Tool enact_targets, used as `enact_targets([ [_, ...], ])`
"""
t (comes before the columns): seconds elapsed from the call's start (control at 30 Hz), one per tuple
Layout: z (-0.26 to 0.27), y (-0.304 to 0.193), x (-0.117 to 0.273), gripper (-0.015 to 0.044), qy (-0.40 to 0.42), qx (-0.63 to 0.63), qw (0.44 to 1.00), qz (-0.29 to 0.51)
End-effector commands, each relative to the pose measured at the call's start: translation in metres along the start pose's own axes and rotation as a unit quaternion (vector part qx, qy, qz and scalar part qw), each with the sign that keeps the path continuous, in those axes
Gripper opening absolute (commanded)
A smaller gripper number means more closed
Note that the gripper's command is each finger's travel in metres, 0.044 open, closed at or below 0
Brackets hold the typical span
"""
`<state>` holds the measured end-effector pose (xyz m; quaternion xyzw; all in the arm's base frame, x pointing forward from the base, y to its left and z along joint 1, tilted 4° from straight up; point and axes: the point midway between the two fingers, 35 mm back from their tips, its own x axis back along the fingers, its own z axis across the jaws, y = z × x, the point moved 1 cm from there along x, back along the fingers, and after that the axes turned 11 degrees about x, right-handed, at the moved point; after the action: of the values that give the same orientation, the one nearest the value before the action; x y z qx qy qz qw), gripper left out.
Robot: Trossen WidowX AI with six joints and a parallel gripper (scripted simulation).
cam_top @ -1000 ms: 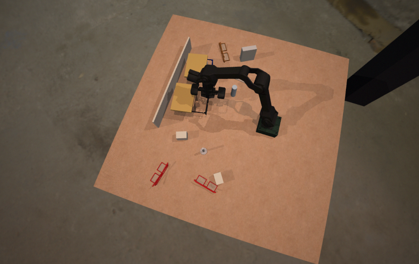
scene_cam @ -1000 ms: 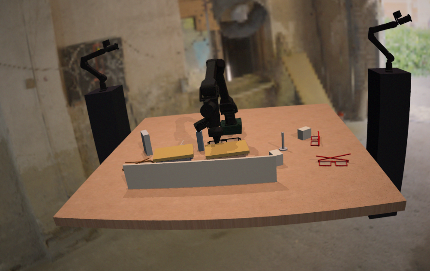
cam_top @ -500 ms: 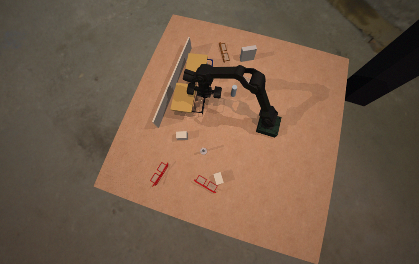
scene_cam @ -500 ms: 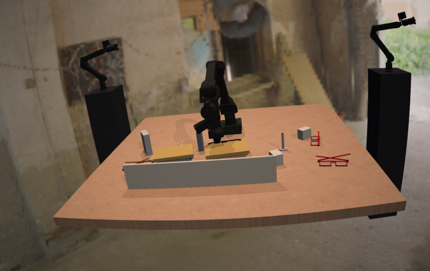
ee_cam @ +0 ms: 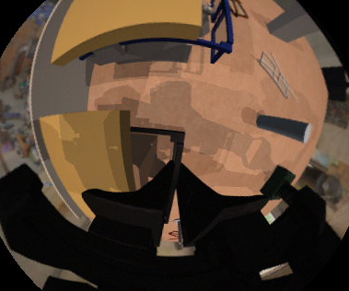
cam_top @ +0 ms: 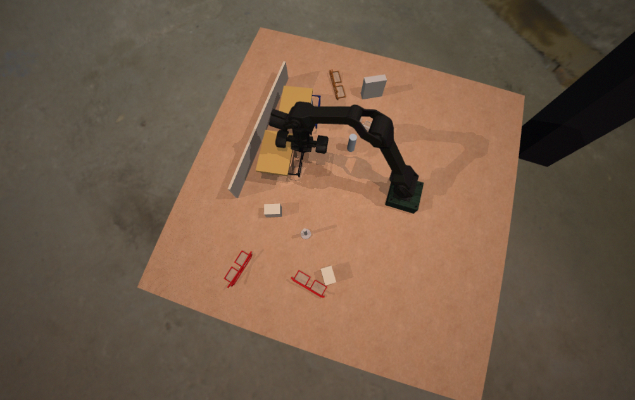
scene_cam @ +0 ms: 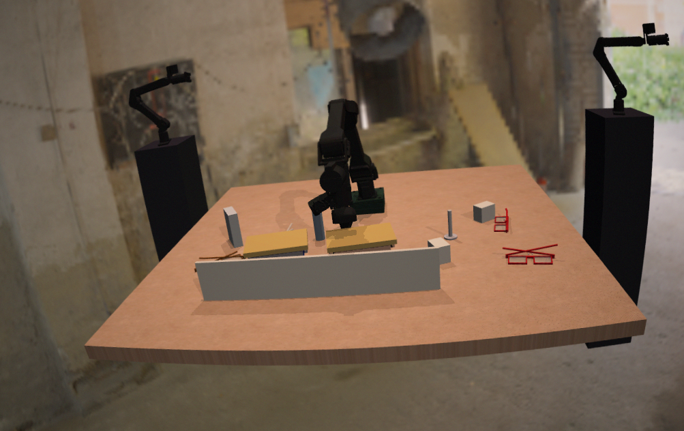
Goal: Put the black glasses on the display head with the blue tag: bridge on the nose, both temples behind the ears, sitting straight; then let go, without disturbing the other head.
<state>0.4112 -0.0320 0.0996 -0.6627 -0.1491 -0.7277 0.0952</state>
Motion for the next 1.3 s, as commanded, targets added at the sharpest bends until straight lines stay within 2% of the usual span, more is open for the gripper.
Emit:
enact_targets([
  [0.0,0.0022,0.0007,-0.0012,0.0000,-0.002,-0.002,1.000,-0.001],
  [0.9,0.0025,0.0007,-0.0087,0.0000,-0.002,-0.002,1.000,-0.001],
  [1.03,0.0028,0.0004,-0.0074,0.0105,-0.001,0.000,1.000,0.000],
  [1.27,0.0028,0.0004,-0.0074,0.0107,-0.001,0.000,1.000,0.000],
])
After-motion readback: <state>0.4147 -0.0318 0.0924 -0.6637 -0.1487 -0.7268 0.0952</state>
